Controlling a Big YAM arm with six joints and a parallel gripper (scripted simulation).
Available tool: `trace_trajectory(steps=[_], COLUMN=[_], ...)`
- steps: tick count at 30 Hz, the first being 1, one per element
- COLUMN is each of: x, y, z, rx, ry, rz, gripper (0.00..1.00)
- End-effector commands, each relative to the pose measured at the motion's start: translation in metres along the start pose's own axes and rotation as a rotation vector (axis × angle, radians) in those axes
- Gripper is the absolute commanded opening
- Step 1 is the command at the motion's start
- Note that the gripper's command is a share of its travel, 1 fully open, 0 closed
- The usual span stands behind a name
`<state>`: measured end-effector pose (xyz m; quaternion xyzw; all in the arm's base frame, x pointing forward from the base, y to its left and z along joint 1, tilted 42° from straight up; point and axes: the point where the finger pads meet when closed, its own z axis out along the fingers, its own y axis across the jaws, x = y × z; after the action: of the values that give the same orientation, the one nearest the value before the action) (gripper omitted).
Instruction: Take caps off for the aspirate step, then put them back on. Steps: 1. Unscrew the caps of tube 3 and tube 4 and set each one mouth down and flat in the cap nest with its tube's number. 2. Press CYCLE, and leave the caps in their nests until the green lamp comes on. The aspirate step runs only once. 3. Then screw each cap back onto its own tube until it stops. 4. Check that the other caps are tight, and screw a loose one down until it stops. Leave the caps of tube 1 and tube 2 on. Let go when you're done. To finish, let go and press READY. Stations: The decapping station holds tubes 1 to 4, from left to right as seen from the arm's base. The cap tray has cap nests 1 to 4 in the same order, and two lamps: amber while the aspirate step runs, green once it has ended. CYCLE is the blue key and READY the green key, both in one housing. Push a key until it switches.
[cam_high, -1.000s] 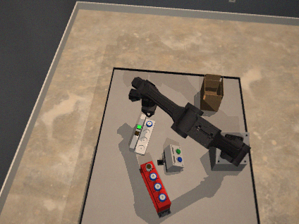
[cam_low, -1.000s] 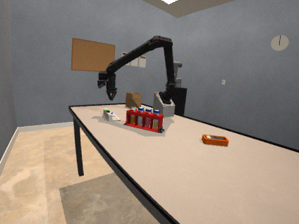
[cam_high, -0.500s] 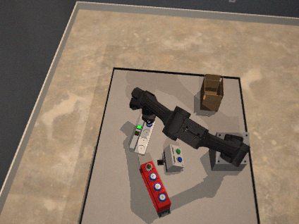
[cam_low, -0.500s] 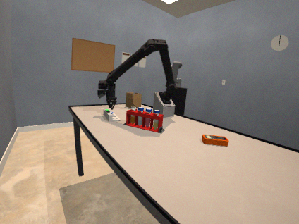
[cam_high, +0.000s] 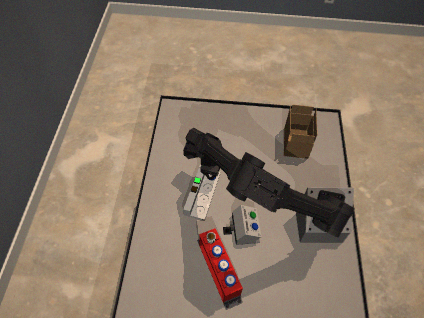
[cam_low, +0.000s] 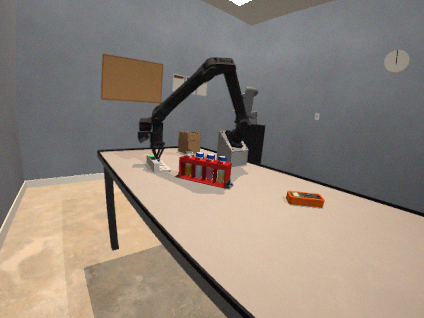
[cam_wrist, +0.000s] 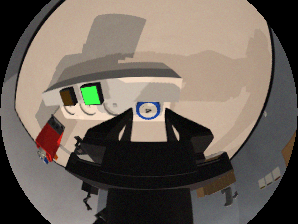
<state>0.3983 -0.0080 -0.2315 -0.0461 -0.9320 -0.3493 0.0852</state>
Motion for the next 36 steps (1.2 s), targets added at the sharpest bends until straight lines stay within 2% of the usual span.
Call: trace_trajectory(steps=[1, 18, 20, 23, 24, 25, 36], x=[0.001, 0.005, -0.008, 0.001, -0.008, 0.001, 0.003], y=[0.001, 0.002, 0.000, -0.001, 0.000, 0.000, 0.002], z=[0.008, 0.019, 0.003, 0.010, 0.003, 0.011, 0.018], rx=[-0.001, -0.002, 0.003, -0.001, 0.003, -0.001, -0.001], ry=[0.002, 0.010, -0.021, -0.011, -0.021, -0.009, 0.004], rz=[0.003, 0.005, -0.007, 0.008, -0.007, 0.007, 0.002], gripper=[0.47, 0.47, 0.47, 0.47, 0.47, 0.47, 0.47])
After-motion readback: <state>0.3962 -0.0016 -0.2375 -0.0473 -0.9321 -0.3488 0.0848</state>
